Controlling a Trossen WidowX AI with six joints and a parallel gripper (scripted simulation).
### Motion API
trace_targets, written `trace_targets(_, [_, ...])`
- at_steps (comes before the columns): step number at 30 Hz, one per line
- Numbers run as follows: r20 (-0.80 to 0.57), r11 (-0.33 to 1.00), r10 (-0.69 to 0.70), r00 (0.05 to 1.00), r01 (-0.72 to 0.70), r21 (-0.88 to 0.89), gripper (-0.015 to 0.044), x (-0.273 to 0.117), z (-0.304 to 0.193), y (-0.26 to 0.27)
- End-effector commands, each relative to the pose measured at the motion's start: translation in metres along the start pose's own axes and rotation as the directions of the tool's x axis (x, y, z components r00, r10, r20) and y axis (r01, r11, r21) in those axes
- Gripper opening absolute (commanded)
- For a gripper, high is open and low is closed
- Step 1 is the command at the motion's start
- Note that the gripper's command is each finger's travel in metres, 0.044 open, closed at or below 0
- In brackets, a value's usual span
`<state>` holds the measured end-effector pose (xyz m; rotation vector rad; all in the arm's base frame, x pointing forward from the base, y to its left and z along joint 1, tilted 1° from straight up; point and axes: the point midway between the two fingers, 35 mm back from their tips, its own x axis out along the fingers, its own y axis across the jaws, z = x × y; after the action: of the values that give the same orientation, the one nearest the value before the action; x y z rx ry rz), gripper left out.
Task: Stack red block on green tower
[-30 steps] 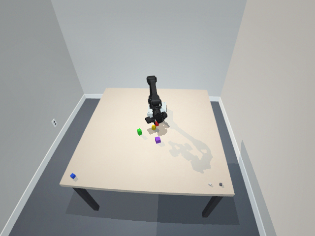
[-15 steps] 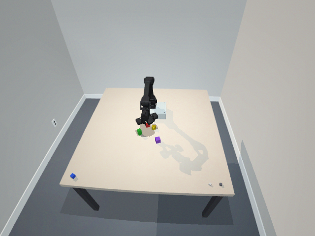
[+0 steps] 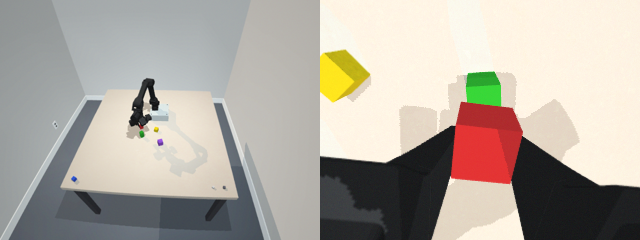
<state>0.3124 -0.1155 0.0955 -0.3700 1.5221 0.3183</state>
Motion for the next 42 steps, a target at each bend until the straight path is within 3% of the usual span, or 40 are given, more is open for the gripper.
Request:
trace_targets(1, [-0.005,1.000,0.002,1.000,-0.002,-0.011,0.0000,0.004,-0.002,-0.003])
trace_targets(17, [-0.005,1.000,0.002,1.000,-0.002,-0.011,0.0000,0.058,-0.004,-0.002])
trace_targets(42, [-0.005,1.000,0.002,1.000,-0.002,-0.011,0.0000,0.060,-0.004,-0.002])
